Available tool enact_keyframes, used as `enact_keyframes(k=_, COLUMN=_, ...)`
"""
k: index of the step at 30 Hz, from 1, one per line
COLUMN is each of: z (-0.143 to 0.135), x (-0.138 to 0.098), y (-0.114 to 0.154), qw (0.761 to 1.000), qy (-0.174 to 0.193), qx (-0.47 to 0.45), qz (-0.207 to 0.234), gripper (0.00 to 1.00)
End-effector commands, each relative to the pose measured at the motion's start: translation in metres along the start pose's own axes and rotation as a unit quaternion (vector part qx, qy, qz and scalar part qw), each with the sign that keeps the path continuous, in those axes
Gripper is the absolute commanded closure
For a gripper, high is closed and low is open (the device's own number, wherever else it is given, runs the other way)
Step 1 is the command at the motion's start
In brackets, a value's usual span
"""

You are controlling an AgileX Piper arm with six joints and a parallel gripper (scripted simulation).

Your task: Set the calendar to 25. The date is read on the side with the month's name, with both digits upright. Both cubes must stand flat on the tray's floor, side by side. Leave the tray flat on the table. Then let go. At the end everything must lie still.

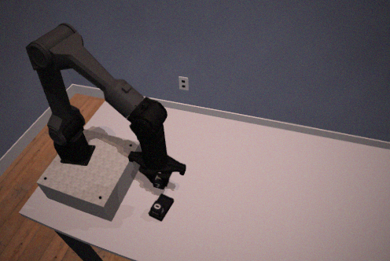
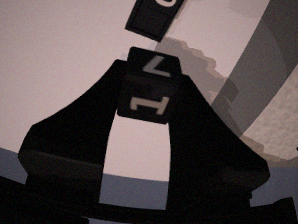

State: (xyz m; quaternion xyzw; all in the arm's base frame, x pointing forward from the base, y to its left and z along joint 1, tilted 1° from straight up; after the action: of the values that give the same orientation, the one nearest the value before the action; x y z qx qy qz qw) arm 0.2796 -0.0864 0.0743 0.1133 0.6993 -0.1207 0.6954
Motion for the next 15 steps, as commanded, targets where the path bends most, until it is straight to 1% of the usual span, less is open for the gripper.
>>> enact_keyframes(k=1, z=0.0008, x=-0.0010, y=0.0002, qw=1.000, qy=-0.002, qx=0.028, qz=-0.001, gripper=0.64)
enact_keyframes(k=7, z=0.0008, x=-0.0010, y=0.0001, qw=0.997, qy=-0.002, qx=0.074, qz=-0.001, gripper=0.64)
enact_keyframes(k=15, z=0.0008, x=-0.0010, y=0.0001, qw=0.997, qy=-0.002, qx=0.081, qz=-0.001, gripper=0.64)
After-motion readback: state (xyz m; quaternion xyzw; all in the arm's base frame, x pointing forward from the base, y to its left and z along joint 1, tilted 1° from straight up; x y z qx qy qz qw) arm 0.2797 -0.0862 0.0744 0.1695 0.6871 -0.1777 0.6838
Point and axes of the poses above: the point where the finger pads meet when closed, its own x axis out along the fingers, its own z axis across the jaws, y = z × x, the point moved 4 cm from there along -x, back along the fingers, and after that the axes turned 8 degrees about x, right-handed, at the moved point
